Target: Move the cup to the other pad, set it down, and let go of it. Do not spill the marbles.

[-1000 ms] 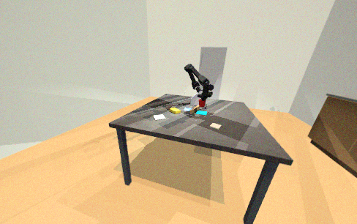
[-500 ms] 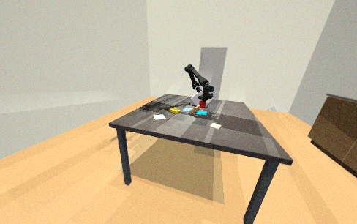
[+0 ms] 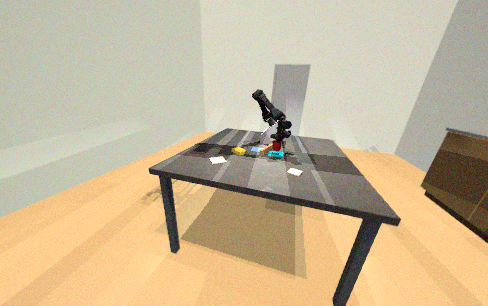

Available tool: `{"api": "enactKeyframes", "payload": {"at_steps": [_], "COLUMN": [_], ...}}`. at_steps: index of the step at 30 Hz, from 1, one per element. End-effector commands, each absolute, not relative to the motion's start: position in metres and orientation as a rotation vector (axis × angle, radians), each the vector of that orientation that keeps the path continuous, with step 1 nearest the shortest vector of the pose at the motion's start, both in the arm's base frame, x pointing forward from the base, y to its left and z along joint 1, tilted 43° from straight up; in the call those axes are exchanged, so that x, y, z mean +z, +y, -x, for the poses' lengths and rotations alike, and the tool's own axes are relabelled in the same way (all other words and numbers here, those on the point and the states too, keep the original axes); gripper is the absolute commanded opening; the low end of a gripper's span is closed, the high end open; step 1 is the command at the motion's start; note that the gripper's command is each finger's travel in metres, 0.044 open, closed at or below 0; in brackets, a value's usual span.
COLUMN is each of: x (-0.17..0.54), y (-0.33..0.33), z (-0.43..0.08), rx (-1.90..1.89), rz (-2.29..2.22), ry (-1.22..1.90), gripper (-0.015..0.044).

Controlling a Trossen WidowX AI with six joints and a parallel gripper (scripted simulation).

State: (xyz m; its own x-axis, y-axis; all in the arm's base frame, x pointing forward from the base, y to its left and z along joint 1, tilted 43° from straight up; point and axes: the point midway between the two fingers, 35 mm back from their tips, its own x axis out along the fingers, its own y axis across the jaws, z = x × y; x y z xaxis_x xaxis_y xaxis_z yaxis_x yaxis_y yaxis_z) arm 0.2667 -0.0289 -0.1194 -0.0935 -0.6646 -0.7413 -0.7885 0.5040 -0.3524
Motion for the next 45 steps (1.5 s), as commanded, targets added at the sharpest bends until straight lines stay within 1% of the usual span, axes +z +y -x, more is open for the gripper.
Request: {"api": "enactKeyframes", "payload": {"at_steps": [1, 16, 31, 36, 45], "x": [-0.125, -0.142, -0.140, -0.140, -0.137], "y": [-0.034, -0.050, -0.048, -0.048, -0.044], "z": [-0.263, -0.259, -0.261, -0.261, -0.262], "rx": [0.170, 0.168, 0.165, 0.165, 0.166], "rz": [1.222, 1.223, 1.217, 1.217, 1.217], "ry": [1.826, 1.827, 1.819, 1.819, 1.819], "gripper": [0.0000, 0.0000, 0.0000, 0.0128, 0.0128]}}
